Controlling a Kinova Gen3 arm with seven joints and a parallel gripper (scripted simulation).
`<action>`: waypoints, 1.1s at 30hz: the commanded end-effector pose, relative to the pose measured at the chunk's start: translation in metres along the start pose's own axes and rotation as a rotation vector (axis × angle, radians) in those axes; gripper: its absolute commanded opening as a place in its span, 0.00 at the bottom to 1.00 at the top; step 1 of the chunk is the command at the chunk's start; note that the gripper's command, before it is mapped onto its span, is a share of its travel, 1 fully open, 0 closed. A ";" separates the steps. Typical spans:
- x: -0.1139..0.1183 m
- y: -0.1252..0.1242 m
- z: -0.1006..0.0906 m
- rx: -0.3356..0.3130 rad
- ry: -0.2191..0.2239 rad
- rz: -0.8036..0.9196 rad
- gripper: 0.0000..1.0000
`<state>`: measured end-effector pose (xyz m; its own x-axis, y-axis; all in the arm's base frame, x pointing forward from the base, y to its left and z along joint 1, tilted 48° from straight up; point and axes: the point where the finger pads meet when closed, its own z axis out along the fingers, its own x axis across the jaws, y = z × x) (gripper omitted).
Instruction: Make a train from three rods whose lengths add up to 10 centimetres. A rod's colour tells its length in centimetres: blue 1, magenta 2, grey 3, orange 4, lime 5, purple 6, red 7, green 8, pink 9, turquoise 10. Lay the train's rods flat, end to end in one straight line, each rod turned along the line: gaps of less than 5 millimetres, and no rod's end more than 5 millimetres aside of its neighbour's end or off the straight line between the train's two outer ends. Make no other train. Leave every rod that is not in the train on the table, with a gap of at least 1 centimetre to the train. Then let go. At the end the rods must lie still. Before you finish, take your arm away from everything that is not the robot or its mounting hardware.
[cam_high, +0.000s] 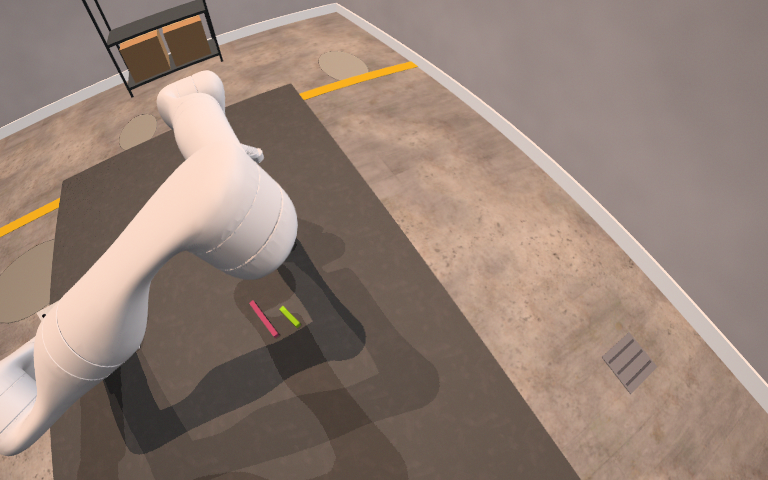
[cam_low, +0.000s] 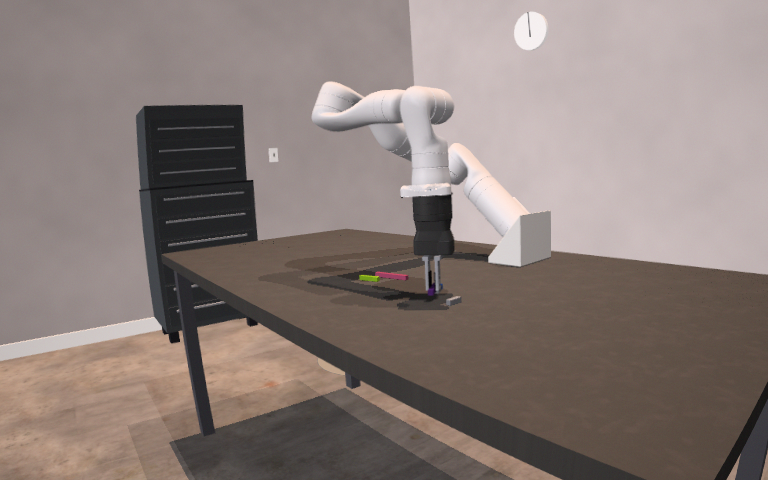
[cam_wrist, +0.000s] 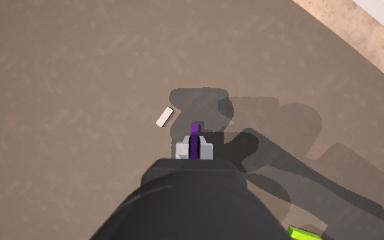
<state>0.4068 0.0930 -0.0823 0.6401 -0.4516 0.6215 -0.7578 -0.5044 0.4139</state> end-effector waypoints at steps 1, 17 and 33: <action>-0.001 0.000 0.004 0.001 -0.003 0.003 0.24; -0.001 0.000 0.015 0.001 -0.003 0.002 0.24; -0.001 -0.001 0.015 0.002 -0.003 0.003 0.24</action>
<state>0.4086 0.0840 -0.0903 0.6401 -0.4516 0.6216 -0.7578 -0.5045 0.4138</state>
